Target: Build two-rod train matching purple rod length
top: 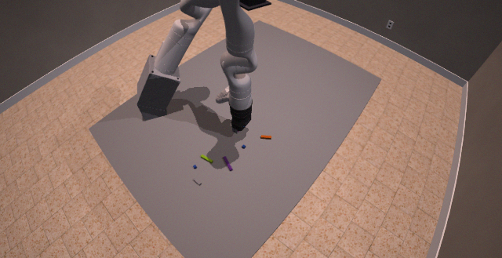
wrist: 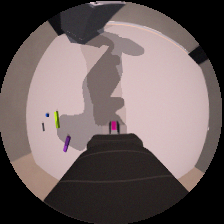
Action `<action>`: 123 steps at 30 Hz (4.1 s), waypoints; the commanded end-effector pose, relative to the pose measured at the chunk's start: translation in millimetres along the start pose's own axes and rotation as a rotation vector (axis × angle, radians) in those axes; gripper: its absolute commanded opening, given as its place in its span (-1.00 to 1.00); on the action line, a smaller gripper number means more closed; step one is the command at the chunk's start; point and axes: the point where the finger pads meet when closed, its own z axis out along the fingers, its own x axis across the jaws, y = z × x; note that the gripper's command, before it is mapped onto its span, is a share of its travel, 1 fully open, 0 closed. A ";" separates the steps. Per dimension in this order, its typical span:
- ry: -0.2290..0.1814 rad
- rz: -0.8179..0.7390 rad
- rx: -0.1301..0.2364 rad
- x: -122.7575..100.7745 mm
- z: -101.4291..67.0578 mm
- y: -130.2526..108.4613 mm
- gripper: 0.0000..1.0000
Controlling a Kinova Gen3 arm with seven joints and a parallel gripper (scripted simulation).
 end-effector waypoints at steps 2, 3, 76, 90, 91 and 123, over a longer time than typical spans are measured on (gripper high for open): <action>-0.001 0.000 -0.001 -0.2 -0.3 0.2 -0.04; -0.001 0.000 -0.001 -0.2 -0.3 0.2 -0.04; -0.001 0.000 -0.001 -0.2 -90.3 0.2 1.00; -0.002 0.062 -0.004 1.1 -89.6 3.0 1.00; -0.002 0.078 -0.005 1.5 -89.4 3.8 1.00; 0.002 1.426 -0.052 23.9 -76.9 70.5 1.00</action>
